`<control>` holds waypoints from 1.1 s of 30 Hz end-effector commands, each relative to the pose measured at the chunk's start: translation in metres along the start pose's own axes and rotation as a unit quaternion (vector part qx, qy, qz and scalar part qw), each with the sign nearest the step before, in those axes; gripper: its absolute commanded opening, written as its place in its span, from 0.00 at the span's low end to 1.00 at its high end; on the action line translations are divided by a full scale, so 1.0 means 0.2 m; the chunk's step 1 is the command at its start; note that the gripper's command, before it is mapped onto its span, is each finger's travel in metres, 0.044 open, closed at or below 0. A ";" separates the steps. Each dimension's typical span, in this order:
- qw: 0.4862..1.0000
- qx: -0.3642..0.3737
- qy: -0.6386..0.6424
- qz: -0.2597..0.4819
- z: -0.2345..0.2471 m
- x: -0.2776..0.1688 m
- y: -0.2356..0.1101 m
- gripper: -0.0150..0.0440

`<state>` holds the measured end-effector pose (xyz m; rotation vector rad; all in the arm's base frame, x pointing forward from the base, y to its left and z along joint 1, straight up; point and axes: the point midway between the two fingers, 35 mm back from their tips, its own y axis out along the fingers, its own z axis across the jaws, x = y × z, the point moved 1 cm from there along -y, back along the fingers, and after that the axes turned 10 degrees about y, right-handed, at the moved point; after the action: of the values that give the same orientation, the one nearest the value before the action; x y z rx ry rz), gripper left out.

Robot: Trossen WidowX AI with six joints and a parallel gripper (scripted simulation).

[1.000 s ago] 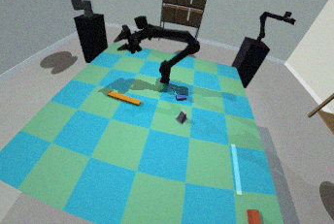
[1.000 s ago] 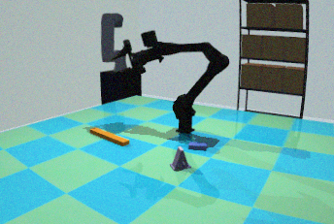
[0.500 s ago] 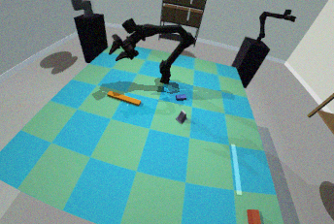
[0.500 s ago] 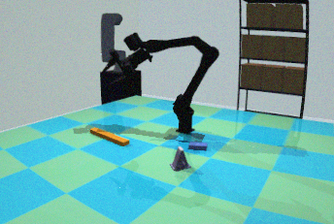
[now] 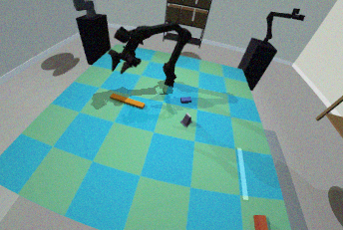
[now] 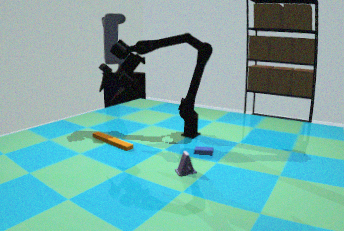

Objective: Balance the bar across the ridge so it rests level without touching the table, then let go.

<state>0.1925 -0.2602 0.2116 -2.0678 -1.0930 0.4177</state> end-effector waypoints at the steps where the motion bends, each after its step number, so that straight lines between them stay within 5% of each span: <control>1: 0.999 0.041 -0.009 -0.009 0.02 0.05 0.07 0.79; 33: 0.922 0.344 -0.177 -0.036 0.25 0.51 0.37 0.79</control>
<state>0.2641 -0.1814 0.1309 -1.3662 -1.0286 0.9870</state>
